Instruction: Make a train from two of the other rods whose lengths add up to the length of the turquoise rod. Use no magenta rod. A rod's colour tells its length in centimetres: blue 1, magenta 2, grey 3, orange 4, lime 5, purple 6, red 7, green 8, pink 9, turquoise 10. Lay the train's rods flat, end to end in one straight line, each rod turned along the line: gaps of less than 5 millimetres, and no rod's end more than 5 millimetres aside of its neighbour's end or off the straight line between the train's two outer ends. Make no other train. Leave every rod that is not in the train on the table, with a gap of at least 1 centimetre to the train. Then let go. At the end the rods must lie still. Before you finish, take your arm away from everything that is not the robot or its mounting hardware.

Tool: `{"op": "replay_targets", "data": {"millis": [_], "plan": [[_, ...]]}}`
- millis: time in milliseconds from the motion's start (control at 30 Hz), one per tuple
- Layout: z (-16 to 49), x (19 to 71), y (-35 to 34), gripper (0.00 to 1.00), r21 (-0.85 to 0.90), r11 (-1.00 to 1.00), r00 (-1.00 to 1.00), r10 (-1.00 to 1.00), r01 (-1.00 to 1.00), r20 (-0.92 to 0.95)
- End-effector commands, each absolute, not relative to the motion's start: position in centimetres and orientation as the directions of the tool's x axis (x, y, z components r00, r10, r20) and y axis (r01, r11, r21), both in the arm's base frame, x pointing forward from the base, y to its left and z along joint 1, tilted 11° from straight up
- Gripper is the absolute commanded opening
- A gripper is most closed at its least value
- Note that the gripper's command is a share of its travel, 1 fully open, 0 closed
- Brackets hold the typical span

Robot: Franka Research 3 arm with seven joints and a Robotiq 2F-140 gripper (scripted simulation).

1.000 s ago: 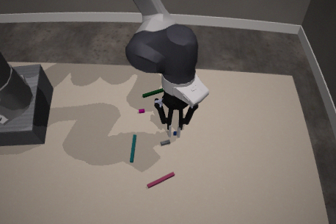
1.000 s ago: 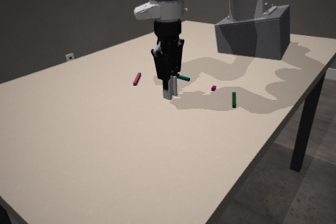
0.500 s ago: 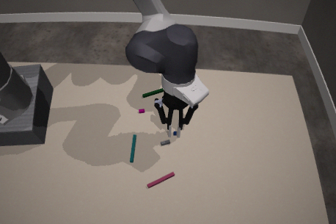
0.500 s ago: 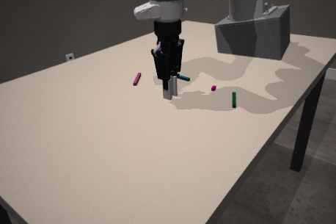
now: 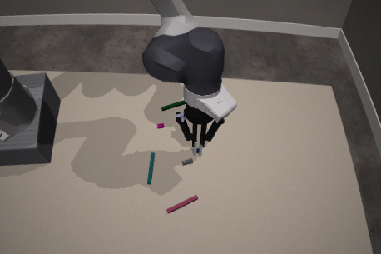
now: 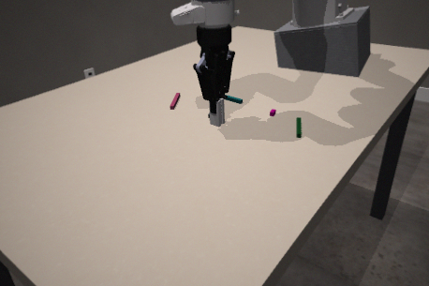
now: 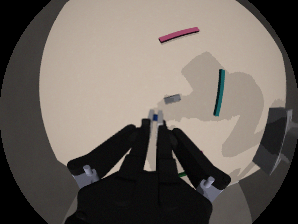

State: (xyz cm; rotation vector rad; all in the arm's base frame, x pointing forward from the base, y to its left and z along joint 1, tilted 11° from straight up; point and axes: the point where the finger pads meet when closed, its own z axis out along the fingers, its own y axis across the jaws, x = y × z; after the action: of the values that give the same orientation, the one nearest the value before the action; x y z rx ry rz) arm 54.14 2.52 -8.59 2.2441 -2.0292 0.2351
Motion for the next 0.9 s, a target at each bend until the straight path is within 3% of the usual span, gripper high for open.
{"op": "replay_targets", "data": {"millis": [0, 867], "plan": [[-8.60, 54.26, 2.58, 0.03, -0.026, -0.110, 0.103, -0.977, -0.994, 0.186], [-7.97, 54.23, 2.69, 0.03, -0.026, -0.110, 0.103, -0.977, -0.994, 0.186]]}}
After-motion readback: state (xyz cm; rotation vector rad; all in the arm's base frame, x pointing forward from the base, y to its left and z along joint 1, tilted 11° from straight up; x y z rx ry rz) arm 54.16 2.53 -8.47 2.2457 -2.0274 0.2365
